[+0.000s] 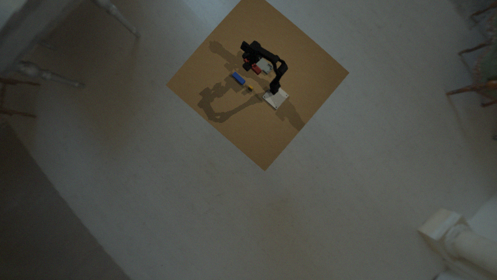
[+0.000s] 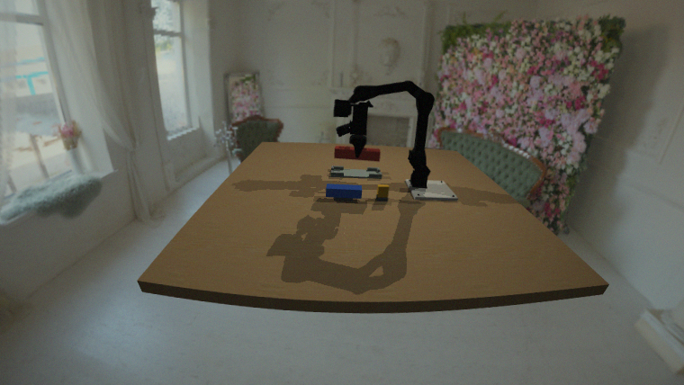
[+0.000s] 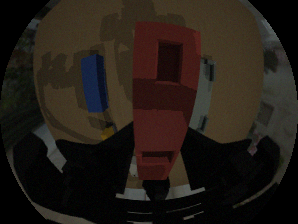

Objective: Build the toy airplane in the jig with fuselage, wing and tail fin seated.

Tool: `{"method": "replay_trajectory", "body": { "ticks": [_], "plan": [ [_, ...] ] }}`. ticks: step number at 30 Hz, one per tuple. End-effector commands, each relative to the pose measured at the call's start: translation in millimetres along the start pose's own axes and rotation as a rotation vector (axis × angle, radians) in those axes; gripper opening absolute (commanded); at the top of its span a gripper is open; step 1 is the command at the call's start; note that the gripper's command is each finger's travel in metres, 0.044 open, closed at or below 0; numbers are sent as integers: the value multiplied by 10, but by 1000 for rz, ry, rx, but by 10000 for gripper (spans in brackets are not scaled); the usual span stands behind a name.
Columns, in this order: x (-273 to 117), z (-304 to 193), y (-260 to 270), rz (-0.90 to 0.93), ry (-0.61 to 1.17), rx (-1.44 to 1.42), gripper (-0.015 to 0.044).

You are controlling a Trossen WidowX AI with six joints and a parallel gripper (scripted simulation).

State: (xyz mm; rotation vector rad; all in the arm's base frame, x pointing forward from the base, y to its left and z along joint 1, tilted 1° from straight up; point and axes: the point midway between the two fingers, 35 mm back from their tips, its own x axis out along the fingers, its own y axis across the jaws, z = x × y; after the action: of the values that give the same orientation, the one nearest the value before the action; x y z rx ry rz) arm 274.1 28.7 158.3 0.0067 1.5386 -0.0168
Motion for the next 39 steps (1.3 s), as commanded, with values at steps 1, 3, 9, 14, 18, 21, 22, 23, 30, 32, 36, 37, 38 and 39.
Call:
{"method": "replay_trajectory", "body": {
  "ticks": [1,3,9,14,18,21,22,23,30,32,36,37,38,39],
  "plan": [
    [61,47,-112,-6,1,-8,0],
    [86,64,-167,-6,1,-11,0],
    [160,109,-333,-8,2,-20,0],
    [222,137,-476,-9,2,-27,0],
    [272,153,-593,-9,3,-33,0],
    [309,161,-681,-10,3,-38,0],
    [322,164,-710,-10,3,-39,0],
    [334,165,-740,-11,3,-41,0],
    [422,167,-950,-12,4,-51,0],
    [447,164,-1010,-12,4,-54,0],
    [496,154,-1131,-13,5,-60,0],
    [509,150,-1161,-14,5,-61,0],
    [521,147,-1192,-14,5,-63,0],
    [534,142,-1222,-14,5,-64,0]
  ]
}}
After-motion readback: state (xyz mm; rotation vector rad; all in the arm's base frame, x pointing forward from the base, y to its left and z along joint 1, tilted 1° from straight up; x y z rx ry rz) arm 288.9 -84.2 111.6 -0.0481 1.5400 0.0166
